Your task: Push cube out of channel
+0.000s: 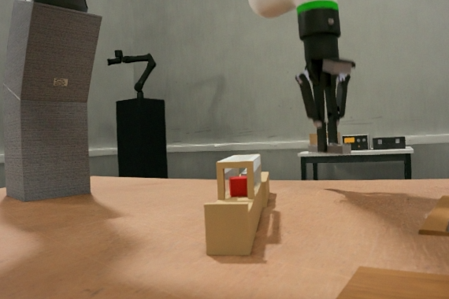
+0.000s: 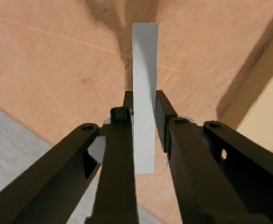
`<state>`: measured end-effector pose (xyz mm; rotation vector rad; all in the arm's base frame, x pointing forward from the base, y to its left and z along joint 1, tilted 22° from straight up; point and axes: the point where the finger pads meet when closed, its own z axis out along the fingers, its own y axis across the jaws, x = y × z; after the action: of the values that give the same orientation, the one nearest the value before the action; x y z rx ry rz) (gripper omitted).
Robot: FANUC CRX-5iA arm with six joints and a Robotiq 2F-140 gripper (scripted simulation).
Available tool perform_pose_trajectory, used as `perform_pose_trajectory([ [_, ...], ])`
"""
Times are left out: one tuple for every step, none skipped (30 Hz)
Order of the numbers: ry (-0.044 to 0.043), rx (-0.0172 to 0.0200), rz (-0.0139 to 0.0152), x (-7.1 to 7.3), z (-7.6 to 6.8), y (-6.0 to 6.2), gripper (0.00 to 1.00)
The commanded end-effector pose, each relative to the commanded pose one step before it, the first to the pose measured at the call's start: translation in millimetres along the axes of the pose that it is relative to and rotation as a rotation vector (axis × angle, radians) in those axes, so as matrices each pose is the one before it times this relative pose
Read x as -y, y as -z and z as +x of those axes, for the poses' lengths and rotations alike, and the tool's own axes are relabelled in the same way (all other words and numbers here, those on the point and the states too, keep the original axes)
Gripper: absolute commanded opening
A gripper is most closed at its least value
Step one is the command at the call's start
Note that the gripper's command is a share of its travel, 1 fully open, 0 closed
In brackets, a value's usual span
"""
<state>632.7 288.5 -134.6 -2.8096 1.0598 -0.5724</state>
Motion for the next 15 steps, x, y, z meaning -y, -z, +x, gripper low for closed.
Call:
perform_pose_trajectory([
  [0.00018,0.00241,-0.00431,0.21,1.12,21.78,0.1],
  [0.0,0.0,0.0,0.0,0.0,4.78,0.1],
  [0.0,0.0,0.0,0.0,0.0,2.81,0.1],
  [0.0,0.00001,0.0,0.0,0.0,1.16,0.1],
  [0.0,0.0,0.0,0.0,0.0,0.18,0.1],
  [0.0,0.0,0.0,0.0,0.0,0.0,0.1],
  [0.0,0.0,0.0,0.0,0.0,0.0,0.1],
  [0.0,0.0,0.0,0.0,0.0,0.0,0.1],
  [0.0,0.0,0.0,0.0,0.0,0.0,0.1],
  [0.0,0.0,0.0,0.0,0.0,0.0,0.1],
  [0.0,0.0,0.0,0.0,0.0,0.0,0.1],
  [0.0,0.0,0.0,0.0,0.0,0.0,0.1],
  [0.0,0.0,0.0,0.0,0.0,0.0,0.1],
  [0.0,0.0,0.0,0.0,0.0,0.0,0.1],
  [0.0,0.0,0.0,0.0,0.0,0.0,0.1],
])
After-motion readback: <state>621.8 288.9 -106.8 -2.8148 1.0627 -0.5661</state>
